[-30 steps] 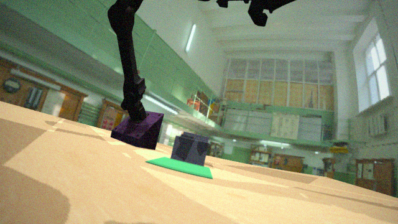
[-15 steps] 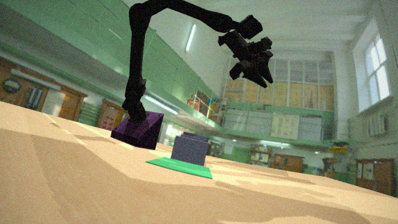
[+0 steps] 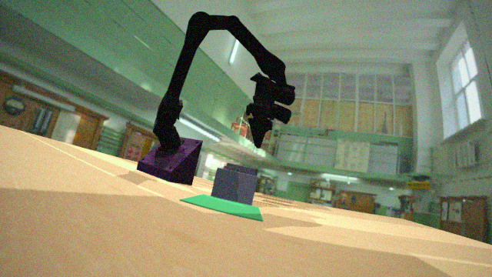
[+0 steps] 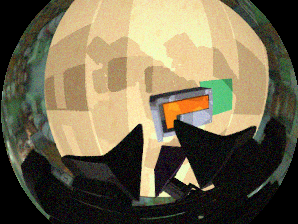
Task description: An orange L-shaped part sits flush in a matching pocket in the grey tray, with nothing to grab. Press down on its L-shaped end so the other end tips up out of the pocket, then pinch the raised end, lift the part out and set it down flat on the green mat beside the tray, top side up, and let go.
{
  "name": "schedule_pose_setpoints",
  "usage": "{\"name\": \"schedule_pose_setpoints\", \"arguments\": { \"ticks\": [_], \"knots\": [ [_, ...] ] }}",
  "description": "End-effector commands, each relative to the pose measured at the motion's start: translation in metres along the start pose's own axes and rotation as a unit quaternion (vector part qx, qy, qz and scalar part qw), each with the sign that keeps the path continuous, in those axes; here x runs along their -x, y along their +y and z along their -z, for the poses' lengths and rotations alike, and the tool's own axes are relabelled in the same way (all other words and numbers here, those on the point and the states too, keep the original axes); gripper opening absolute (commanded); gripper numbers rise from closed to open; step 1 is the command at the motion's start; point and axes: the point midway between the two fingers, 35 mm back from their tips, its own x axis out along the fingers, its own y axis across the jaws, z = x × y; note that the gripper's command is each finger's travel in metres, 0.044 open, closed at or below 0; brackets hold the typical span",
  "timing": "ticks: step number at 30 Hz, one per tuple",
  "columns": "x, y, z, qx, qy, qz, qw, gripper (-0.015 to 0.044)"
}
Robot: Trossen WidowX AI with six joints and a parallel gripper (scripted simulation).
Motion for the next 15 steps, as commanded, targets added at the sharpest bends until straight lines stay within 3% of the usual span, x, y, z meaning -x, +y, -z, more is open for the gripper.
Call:
{"name": "schedule_pose_setpoints", "arguments": {
  "ticks": [1, 8, 15],
  "knots": [
    [-0.005, -0.002, 0.023, 0.062, 0.042, 0.033, 0.997, 0.0180],
    [-0.007, -0.002, 0.023, 0.062, 0.042, 0.033, 0.997, 0.0180],
    [-0.071, -0.007, 0.027, 0.062, 0.042, 0.034, 0.997, 0.0180]
  ]
}}
